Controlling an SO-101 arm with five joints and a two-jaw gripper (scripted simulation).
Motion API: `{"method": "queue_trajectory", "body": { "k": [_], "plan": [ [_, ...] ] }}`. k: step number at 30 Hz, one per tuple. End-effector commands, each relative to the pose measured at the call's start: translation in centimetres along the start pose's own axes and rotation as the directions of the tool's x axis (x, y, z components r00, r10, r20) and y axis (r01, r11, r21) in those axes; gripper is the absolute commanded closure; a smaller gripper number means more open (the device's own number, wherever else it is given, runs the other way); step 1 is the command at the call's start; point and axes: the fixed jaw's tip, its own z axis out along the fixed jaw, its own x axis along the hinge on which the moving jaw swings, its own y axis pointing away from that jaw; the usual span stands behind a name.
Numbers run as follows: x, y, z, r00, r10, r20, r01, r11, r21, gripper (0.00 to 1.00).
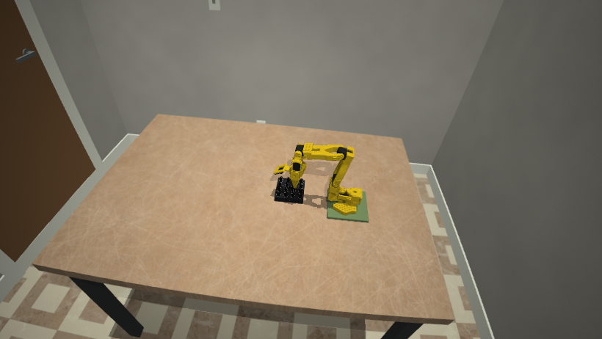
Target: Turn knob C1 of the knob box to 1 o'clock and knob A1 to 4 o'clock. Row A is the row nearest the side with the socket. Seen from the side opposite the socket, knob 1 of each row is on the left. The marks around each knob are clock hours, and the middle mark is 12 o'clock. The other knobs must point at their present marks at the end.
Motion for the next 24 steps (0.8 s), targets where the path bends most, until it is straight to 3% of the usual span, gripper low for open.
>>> {"method": "queue_trajectory", "body": {
  "k": [1,8,16,18,24],
  "plan": [
    [0.0,-0.4,0.1,0.999,-0.049,-0.015,0.049,0.999,0.0,0.91],
    [0.1,-1.4,0.1,0.966,-0.26,-0.014,0.26,0.966,-0.003,0.91],
    [0.2,-2.6,0.1,0.874,-0.486,-0.013,0.486,0.874,-0.006,0.91],
    [0.2,-2.6,0.1,0.874,-0.486,-0.013,0.486,0.874,-0.006,0.91],
    [0.4,-3.5,0.1,0.785,-0.619,-0.012,0.619,0.785,-0.008,0.91]
  ]
}}
